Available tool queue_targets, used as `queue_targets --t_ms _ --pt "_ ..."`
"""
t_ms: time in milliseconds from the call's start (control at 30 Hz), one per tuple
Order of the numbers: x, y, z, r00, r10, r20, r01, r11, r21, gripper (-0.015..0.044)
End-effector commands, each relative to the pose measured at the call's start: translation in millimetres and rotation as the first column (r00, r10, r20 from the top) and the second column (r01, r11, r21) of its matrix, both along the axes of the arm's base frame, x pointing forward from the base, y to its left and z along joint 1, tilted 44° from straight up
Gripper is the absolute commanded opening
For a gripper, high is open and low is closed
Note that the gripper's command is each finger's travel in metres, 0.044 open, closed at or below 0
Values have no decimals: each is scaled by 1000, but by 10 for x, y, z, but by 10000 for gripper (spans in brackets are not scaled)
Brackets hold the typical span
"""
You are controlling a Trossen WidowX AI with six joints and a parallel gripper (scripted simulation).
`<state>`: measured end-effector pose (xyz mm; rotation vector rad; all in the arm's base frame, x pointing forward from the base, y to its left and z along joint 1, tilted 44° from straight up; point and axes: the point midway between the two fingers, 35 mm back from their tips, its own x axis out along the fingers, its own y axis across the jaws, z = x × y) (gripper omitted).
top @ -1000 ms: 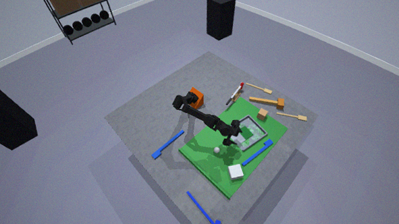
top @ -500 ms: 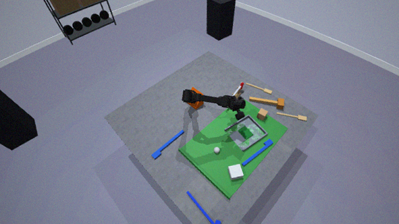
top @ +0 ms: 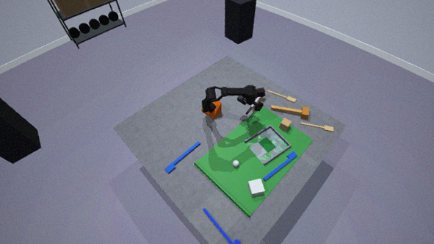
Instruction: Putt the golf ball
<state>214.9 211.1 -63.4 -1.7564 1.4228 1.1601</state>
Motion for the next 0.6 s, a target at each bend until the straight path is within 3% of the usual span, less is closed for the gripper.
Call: queue_targets --t_ms 0,567 --pt "-53 -33 -9 1000 24 -18 -25 999 -28 440" --pt "-21 -250 -230 1000 24 -17 -25 999 -29 440"
